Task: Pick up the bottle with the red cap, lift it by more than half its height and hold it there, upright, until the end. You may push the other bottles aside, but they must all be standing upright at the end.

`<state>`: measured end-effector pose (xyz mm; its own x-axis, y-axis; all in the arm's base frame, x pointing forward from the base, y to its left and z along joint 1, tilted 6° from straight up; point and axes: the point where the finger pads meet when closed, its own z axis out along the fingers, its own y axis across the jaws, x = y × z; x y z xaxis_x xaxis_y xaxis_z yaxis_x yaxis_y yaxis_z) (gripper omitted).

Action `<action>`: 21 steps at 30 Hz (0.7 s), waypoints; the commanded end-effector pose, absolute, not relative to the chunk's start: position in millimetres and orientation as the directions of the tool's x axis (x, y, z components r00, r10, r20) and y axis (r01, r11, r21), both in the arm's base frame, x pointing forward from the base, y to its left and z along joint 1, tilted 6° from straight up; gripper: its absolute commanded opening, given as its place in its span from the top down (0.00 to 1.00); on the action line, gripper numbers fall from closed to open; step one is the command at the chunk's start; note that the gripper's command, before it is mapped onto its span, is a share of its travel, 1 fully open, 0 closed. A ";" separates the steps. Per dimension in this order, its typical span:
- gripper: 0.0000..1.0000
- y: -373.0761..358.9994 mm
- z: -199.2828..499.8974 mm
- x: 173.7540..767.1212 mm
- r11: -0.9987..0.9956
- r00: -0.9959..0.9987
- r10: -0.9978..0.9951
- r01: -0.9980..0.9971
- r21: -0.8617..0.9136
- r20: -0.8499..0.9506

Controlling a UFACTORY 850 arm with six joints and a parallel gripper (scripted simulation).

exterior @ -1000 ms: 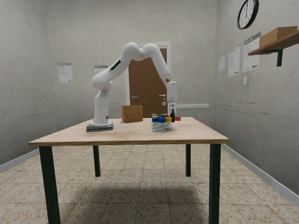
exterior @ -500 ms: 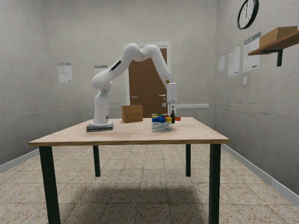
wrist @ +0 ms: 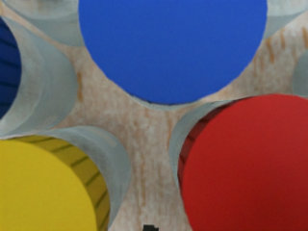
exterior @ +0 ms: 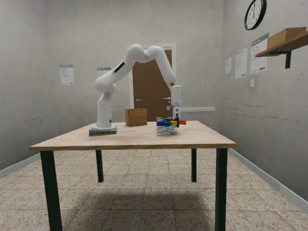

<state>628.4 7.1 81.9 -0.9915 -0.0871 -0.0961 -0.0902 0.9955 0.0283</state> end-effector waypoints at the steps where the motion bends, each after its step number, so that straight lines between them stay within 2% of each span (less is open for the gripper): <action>1: 0.21 6.7 82.4 625.4 0.996 -0.991 -0.087 -0.090 0.028 -0.098; 21: 0.21 5.4 80.0 610.3 0.996 -0.991 -0.087 -0.090 0.028 -0.098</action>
<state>612.7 5.7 79.5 -0.9915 -0.0872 -0.0962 -0.0902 0.9955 0.0283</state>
